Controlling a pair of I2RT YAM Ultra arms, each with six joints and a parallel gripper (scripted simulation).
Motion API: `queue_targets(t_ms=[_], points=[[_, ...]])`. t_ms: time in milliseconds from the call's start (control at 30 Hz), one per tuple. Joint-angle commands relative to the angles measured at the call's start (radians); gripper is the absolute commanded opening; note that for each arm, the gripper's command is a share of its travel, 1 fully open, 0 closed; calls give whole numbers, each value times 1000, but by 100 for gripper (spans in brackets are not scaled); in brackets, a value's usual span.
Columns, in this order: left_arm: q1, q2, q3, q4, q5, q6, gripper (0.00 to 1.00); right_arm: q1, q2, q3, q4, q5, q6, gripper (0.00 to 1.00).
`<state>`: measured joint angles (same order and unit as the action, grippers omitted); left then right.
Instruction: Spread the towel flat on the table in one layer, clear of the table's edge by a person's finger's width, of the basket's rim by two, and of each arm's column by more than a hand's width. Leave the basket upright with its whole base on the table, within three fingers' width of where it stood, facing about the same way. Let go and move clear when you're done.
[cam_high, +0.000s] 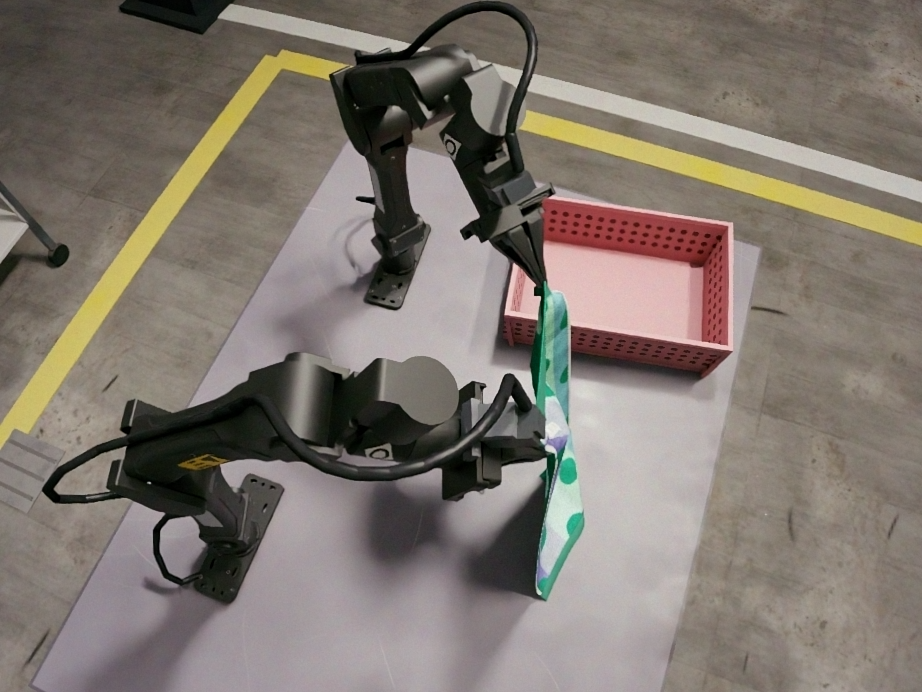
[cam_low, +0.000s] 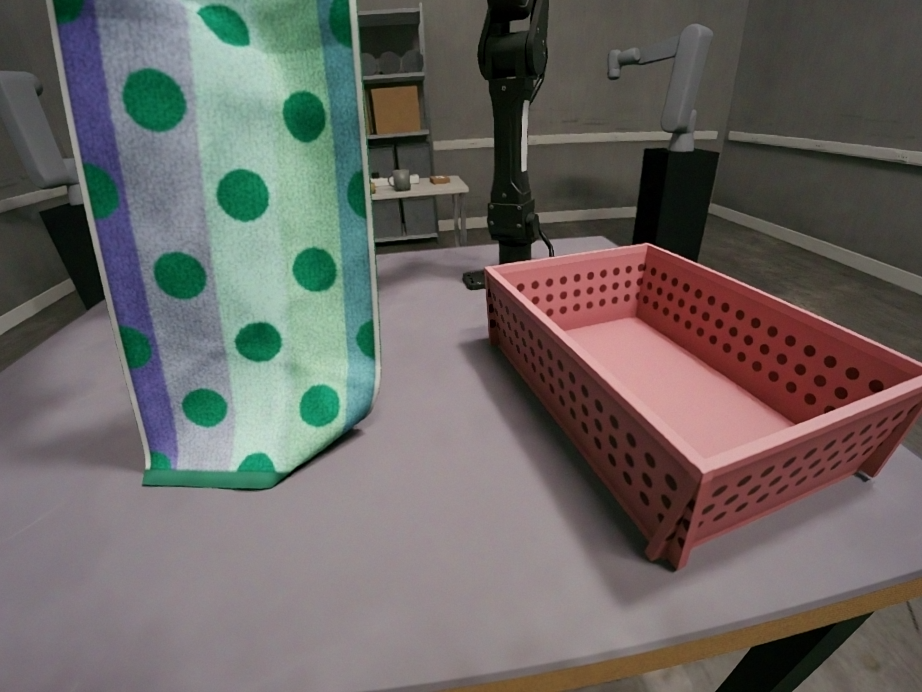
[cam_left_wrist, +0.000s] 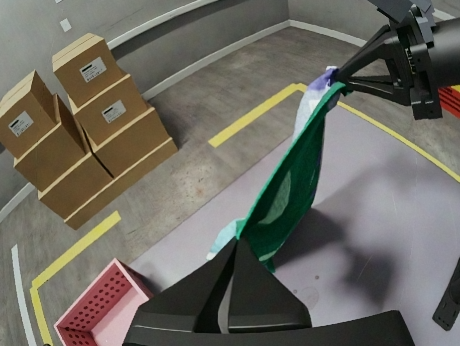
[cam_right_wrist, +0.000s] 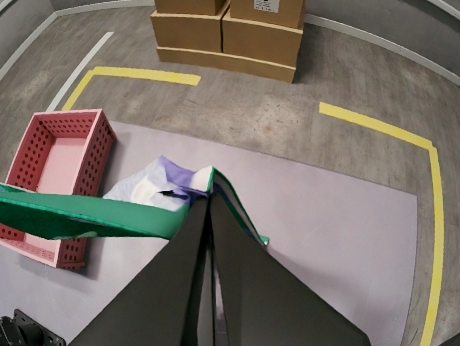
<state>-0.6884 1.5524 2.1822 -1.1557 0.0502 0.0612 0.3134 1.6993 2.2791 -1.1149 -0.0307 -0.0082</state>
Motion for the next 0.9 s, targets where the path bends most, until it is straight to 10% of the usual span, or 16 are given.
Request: queue_targets(t_ms=[0, 867], points=[[30, 15, 49, 59, -26, -32, 0, 12, 13, 44, 121, 27, 13, 0], [66, 102, 244, 7, -63, -70, 0, 17, 111, 221, 168, 36, 12, 0]])
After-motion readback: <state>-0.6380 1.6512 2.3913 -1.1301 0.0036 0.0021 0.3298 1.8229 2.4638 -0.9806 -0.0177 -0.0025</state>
